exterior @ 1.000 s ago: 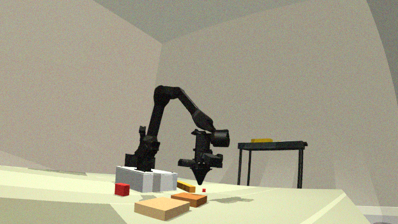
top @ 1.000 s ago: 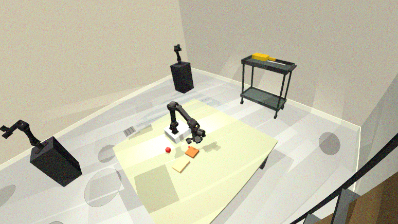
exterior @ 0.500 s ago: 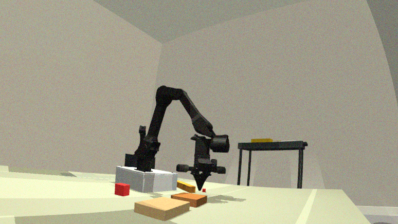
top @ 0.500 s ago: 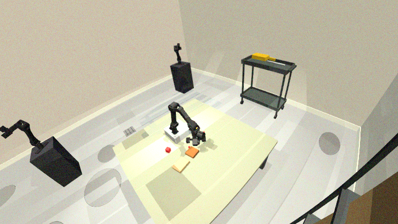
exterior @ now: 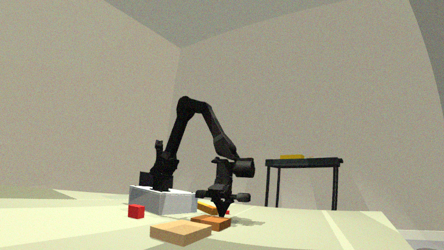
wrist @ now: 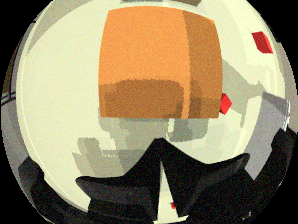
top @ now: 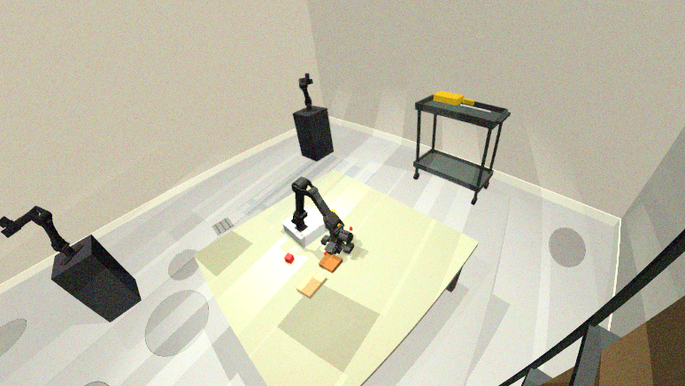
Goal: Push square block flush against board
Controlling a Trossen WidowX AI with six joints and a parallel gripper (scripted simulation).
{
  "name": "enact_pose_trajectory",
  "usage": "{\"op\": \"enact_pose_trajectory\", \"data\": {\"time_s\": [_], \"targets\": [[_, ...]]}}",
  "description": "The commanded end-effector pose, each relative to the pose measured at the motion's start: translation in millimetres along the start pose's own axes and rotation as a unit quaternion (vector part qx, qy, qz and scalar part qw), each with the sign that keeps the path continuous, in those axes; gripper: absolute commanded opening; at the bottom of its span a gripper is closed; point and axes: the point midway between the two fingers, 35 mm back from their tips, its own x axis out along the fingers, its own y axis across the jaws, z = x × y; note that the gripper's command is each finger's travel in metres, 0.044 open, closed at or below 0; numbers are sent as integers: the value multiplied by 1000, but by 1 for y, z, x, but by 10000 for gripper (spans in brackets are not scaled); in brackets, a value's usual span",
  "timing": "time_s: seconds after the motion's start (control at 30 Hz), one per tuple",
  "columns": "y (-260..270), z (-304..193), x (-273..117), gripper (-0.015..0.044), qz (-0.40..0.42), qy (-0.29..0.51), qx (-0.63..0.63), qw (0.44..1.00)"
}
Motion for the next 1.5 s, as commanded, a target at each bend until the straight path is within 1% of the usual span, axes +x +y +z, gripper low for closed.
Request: {"op": "enact_pose_trajectory", "data": {"time_s": [0.0, 0.37, 1.47], "targets": [[-2, 1, 7, 0, -3, -2, 60, 998], [-2, 5, 7, 0, -3, -2, 60, 998], [-3, 57, 7, 0, -3, -4, 60, 998]]}}
